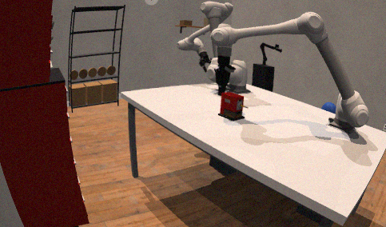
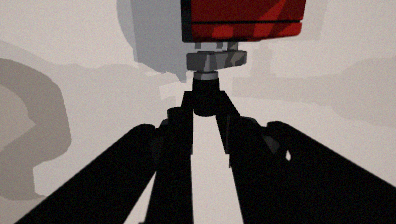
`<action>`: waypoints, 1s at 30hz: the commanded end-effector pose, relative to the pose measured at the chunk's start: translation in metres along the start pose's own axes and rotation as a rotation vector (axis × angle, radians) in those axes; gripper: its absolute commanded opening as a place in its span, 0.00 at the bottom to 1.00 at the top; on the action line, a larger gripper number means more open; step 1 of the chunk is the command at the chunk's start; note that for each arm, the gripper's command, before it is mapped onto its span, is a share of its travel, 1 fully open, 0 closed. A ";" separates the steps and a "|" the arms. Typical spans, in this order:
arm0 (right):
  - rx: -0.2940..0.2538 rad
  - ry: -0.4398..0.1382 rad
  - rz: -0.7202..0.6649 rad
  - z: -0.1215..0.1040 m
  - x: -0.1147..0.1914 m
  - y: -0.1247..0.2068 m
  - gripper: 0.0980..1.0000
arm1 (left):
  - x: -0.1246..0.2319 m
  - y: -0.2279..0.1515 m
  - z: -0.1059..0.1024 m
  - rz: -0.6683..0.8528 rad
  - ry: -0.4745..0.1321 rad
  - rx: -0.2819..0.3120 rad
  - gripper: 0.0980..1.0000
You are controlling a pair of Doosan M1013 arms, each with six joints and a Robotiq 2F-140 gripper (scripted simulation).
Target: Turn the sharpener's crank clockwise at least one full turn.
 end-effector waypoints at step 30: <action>0.000 0.001 0.000 0.000 0.000 0.000 1.00 | 0.003 0.035 0.009 0.000 -0.001 0.002 0.00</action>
Point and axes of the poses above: on each arm, the point where the finger pads meet when closed, its own z axis back along the fingers, its own y axis across the jaws, x = y × z, the point moved 8 cm from there along z, back along the fingers, and after that the axes turned 4 degrees about z, right-handed, at the moved point
